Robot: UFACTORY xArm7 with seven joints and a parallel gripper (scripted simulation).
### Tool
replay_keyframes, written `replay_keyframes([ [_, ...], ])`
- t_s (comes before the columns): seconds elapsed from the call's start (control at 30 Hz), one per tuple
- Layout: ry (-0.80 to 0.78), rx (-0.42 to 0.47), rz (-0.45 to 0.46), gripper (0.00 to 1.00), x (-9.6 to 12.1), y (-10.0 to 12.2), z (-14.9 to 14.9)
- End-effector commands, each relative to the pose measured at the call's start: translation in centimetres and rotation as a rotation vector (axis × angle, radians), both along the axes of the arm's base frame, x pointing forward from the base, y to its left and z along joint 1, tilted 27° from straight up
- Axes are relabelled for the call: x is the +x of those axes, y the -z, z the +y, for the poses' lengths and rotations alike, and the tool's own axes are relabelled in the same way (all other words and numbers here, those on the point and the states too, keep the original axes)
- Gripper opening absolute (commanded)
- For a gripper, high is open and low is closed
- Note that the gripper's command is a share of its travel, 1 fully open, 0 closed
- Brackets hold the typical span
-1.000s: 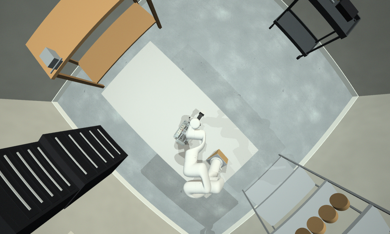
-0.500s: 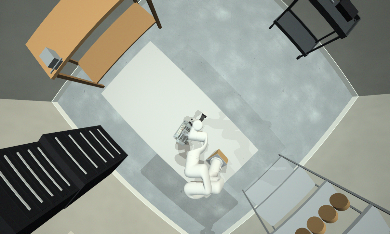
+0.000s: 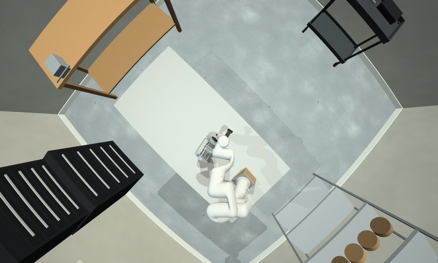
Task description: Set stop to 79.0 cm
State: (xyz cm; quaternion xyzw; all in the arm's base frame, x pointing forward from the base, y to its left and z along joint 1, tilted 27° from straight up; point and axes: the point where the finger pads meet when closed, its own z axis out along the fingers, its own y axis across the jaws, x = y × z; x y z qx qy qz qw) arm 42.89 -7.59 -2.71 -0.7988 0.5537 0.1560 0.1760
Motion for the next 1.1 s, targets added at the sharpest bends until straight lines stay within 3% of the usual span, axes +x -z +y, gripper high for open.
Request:
replay_keyframes([
  [0.0,0.002,-0.002,-0.004,0.06,0.3,1.1,0.5],
  [0.53,0.002,-0.002,-0.004,0.06,2.4,2.4,2.1],
  [1.07,0.002,-0.002,-0.004,0.06,5.1,1.3,2.6],
])
